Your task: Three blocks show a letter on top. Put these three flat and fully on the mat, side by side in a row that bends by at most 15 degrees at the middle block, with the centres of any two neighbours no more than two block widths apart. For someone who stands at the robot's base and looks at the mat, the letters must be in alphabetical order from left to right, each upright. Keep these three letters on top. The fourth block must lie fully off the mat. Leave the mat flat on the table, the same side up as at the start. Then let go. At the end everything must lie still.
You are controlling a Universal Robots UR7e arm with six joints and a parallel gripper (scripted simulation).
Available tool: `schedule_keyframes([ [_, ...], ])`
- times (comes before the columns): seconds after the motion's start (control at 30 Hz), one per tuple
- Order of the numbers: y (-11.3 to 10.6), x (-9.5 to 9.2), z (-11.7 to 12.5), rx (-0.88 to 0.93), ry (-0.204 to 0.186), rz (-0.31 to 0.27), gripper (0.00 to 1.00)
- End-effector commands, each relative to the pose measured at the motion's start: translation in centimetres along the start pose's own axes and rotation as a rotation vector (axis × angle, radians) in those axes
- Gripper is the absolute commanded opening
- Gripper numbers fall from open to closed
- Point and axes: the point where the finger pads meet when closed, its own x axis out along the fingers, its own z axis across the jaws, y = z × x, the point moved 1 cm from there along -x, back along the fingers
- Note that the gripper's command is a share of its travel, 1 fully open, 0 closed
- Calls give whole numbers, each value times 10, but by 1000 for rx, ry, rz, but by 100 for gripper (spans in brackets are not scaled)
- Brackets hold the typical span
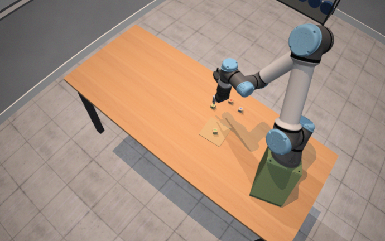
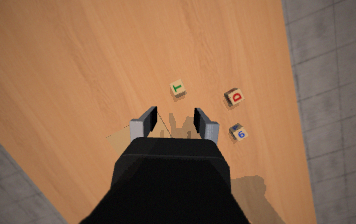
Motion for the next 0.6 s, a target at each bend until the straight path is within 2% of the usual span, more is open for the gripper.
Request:
schedule_keyframes([
  [0.0, -6, 2, -4, 139, -1, 0, 100],
  [0.13, -8, 2, -6, 183, -1, 0, 100],
  [0.57, -22, 6, -15, 492, -2, 1, 100],
])
